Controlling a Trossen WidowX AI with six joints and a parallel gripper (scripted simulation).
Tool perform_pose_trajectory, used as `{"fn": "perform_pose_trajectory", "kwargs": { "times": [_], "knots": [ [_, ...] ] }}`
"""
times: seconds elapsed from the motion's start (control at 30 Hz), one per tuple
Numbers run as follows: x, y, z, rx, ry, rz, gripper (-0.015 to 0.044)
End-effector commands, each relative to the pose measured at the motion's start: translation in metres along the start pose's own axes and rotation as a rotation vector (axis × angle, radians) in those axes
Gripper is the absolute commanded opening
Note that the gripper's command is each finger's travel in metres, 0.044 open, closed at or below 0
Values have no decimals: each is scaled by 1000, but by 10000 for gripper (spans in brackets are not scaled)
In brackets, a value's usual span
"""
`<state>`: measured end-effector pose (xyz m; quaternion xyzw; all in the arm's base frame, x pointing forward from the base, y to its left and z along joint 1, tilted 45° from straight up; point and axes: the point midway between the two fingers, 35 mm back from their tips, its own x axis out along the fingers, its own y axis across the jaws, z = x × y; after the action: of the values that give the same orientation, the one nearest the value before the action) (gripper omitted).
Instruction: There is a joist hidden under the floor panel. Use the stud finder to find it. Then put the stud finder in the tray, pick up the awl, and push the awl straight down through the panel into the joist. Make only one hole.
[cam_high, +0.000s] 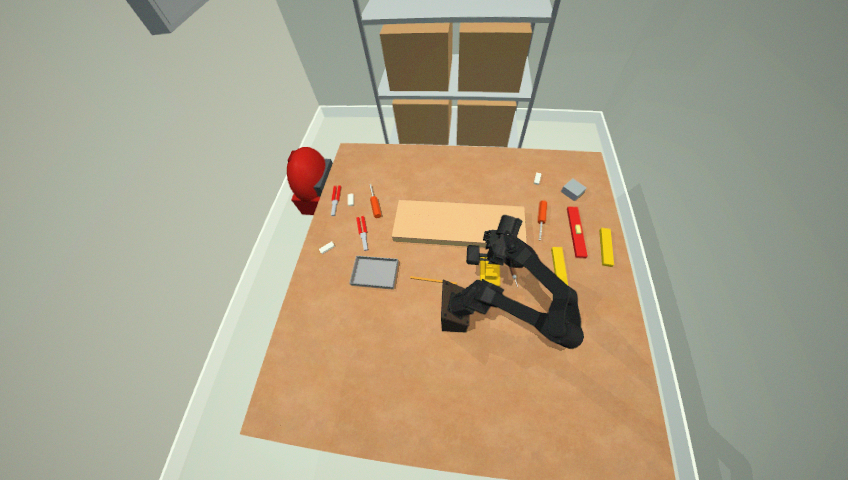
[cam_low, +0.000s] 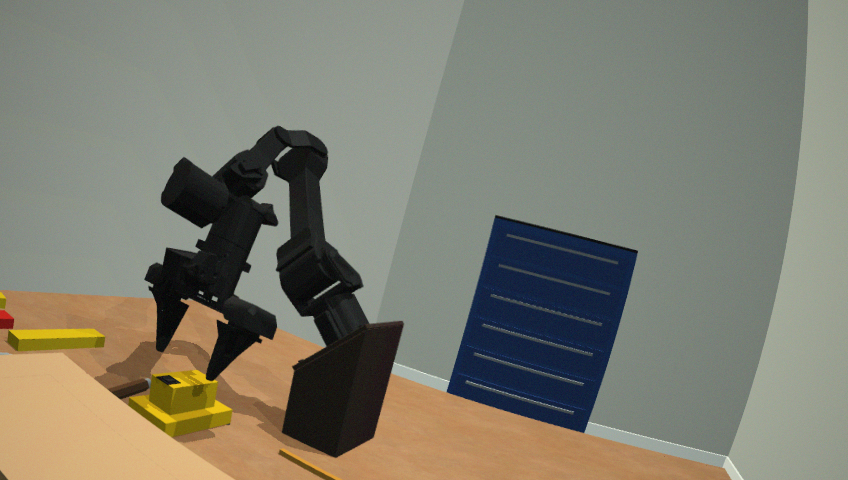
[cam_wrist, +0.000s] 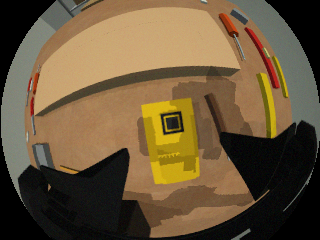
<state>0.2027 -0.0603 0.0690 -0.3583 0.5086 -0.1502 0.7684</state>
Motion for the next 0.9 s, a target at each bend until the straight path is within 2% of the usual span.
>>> {"fn": "perform_pose_trajectory", "kwargs": {
  "times": [0.0,0.87],
  "knots": [
    [0,-1,-1,-9,-4,-8,440],
    [38,0,-10,-8,-1,-5,440]
  ]
}}
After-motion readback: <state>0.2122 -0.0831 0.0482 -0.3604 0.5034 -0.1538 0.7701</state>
